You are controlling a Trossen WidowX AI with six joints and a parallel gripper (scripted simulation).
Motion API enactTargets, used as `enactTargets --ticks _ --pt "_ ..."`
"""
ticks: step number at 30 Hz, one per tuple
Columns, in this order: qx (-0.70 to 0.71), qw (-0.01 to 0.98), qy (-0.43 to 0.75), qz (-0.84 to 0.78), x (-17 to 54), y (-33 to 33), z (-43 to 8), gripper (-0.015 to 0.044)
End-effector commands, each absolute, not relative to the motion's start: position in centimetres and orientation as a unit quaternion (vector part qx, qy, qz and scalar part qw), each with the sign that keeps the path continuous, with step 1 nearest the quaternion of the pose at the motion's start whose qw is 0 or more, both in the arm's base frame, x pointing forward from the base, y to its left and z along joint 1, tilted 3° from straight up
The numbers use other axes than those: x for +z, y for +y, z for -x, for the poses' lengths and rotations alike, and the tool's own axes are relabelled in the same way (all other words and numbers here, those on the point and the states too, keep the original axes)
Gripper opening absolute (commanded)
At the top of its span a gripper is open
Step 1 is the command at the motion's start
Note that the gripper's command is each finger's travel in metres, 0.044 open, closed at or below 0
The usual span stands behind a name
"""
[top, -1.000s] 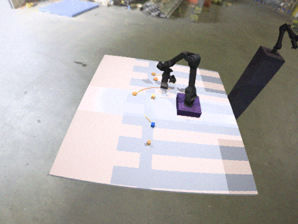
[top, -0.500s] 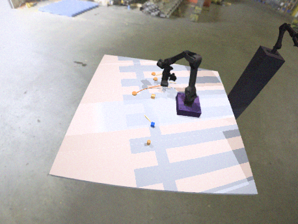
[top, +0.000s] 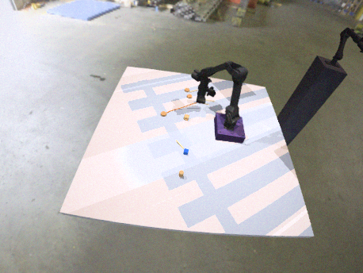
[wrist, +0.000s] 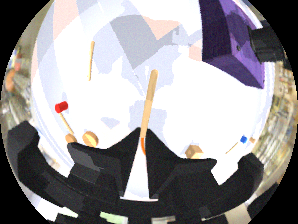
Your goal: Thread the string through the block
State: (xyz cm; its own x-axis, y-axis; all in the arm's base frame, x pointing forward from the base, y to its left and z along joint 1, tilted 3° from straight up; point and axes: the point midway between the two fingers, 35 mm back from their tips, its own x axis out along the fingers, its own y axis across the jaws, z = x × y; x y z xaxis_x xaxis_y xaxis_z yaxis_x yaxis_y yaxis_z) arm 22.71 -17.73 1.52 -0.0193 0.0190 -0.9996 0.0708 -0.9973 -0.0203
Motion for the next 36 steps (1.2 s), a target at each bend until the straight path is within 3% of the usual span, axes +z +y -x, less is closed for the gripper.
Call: enactTargets --ticks 1,36 --pt "-0.71 0.021 0.029 -0.703 2.4 -17.8 -22.9 0.0" --pt "-0.748 0.012 0.035 -0.663 4.8 -16.9 -25.5 0.0"
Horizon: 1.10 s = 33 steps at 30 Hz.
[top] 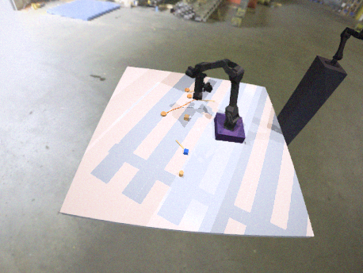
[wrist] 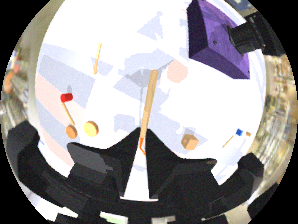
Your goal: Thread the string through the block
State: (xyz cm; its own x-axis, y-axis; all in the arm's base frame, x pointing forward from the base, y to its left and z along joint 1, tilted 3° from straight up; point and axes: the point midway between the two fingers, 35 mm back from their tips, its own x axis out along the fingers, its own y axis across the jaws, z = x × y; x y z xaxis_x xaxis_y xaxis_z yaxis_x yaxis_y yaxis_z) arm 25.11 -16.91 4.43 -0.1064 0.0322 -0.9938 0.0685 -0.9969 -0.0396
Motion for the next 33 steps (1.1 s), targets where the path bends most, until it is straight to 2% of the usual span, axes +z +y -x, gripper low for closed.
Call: enactTargets --ticks 1,33 --pt "-0.749 0.012 0.036 -0.661 4.8 -16.9 -25.6 0.0" --pt "-0.786 0.016 0.033 -0.618 8.0 -15.2 -28.2 0.0"
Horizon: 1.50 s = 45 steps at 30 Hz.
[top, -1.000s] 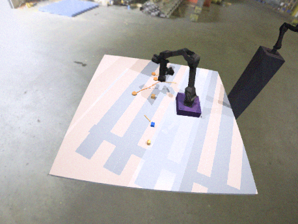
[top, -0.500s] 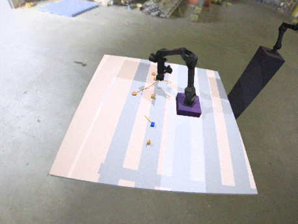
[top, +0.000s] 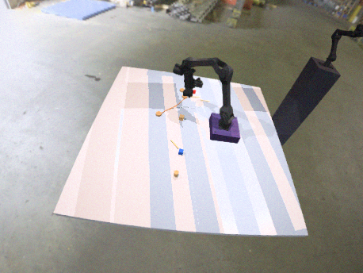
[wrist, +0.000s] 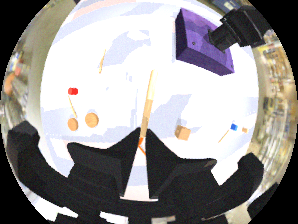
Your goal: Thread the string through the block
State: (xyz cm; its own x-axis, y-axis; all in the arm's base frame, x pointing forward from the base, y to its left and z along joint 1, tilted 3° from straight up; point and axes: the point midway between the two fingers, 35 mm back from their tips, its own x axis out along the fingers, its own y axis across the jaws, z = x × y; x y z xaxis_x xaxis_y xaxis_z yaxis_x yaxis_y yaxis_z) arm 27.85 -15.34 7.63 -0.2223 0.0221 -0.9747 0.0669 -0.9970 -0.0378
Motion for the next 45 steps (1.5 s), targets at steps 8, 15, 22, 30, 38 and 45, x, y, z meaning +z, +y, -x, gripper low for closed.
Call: enactTargets --ticks 8,15,22,30,38,45 --pt "-0.794 0.019 0.031 -0.606 8.8 -14.7 -28.7 0.0" --pt "-0.802 0.021 0.029 -0.597 9.5 -14.3 -29.2 0.0" --pt "-0.809 0.024 0.027 -0.587 10.2 -13.8 -29.6 0.0" --pt "-0.808 -0.052 -0.03 -0.587 10.2 -14.3 -30.0 0.0" --pt "-0.798 -0.145 -0.099 -0.576 10.3 -15.0 -30.3 0.0" --pt "-0.799 -0.138 -0.09 -0.578 10.3 -15.0 -30.3 0.0"
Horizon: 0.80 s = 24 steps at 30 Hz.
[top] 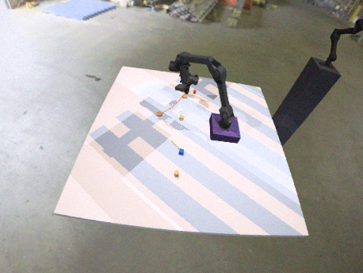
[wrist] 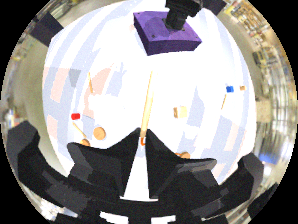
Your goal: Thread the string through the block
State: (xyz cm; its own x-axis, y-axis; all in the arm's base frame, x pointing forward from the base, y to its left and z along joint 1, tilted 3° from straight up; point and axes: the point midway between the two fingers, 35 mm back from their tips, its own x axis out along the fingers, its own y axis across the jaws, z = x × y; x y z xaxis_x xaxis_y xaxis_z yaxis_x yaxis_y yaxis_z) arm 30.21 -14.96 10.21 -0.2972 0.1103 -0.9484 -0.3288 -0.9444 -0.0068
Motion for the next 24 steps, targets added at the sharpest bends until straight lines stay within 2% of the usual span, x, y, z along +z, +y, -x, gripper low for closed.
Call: enactTargets --ticks 1,24 --pt "0.8 0.13 0.078 0.58 10.25 -14.98 -30.32 0.0" --pt "0.764 -0.1 -0.241 0.59 10.25 -15.13 -30.4 0.0"
